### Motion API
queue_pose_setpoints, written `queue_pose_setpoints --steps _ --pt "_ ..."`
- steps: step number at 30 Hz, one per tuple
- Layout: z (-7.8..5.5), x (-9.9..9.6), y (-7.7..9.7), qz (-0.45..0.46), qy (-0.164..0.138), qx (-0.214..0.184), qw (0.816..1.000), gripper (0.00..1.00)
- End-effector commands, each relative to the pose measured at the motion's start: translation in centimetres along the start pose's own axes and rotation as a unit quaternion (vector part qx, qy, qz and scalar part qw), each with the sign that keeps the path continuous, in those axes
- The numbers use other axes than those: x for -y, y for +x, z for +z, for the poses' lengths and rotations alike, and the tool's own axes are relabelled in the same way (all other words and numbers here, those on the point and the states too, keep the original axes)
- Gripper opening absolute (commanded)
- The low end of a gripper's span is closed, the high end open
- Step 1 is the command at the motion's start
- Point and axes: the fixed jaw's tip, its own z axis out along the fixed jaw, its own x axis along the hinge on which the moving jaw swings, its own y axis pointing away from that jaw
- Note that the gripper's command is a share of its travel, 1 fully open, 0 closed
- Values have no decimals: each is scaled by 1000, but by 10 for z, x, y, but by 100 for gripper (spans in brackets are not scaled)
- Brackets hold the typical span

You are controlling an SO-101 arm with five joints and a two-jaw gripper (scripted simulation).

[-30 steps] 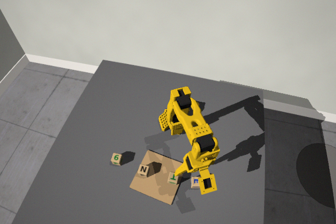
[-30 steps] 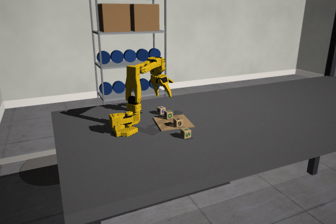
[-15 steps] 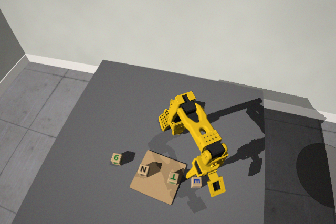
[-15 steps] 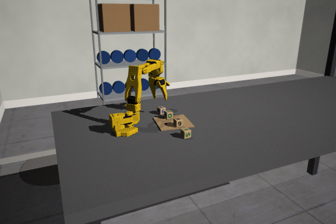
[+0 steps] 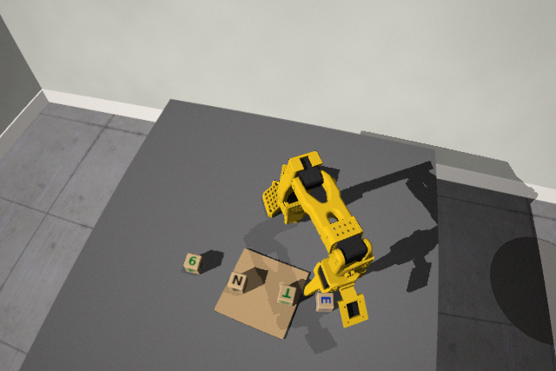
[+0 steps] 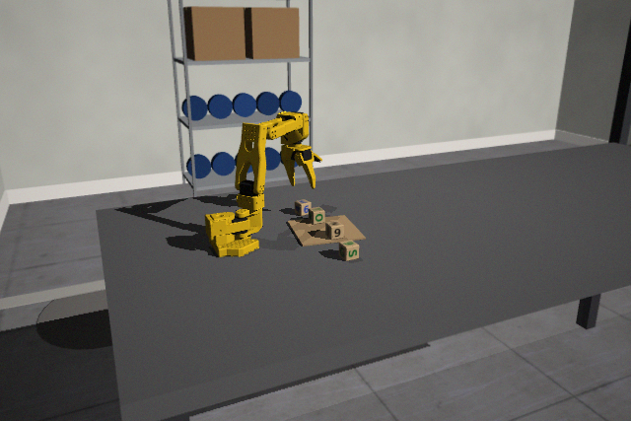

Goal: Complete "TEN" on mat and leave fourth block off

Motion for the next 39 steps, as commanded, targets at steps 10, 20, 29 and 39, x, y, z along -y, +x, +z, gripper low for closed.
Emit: queue_pose_setpoints --steps 10,20,29,39 --pt "-21 56 15 146 -2 45 988 35" --pt "-21 56 15 146 -2 45 988 35" --pt "-21 56 15 146 -2 45 988 35" --pt "-20 81 20 210 -1 44 977 35"
